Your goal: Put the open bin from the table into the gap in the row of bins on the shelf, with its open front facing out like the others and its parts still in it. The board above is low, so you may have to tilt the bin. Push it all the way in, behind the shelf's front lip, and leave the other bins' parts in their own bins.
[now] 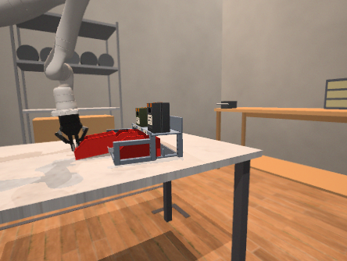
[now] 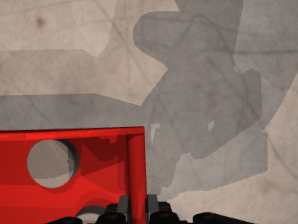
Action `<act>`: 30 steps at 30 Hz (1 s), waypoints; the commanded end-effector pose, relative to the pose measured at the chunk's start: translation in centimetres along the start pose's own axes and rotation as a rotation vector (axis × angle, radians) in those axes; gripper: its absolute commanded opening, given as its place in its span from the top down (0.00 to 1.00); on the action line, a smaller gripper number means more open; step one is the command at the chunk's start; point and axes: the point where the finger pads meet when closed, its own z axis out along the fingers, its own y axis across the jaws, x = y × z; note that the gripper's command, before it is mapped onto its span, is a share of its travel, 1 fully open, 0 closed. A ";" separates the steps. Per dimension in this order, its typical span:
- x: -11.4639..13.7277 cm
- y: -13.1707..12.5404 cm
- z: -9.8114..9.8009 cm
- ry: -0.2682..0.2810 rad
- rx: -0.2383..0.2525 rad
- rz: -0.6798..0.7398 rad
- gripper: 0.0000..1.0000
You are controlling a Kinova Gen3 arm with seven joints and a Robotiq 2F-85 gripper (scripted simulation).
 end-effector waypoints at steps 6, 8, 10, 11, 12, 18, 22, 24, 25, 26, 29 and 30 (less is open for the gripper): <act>0.0 -0.1 0.0 0.000 0.001 0.000 0.90; 0.0 -0.1 0.0 0.000 0.001 0.000 0.90; 0.0 -0.1 0.0 0.000 0.001 0.000 0.90; 0.0 -0.1 0.0 0.000 0.001 0.000 0.90; 0.0 -0.1 0.0 0.000 0.001 0.000 0.90; 0.0 -0.1 0.0 0.000 0.001 0.000 0.90; 0.0 -0.1 -0.2 0.000 0.002 -0.001 0.90; 0.0 -0.1 -0.5 -0.001 0.003 -0.002 0.90; 0.0 -0.1 -0.7 -0.001 0.004 -0.003 0.90; 0.0 -0.1 -0.8 -0.001 0.004 -0.003 0.90; 0.0 -0.1 -0.8 -0.001 0.004 -0.003 0.90; 0.0 -0.1 -0.8 -0.001 0.004 -0.003 0.90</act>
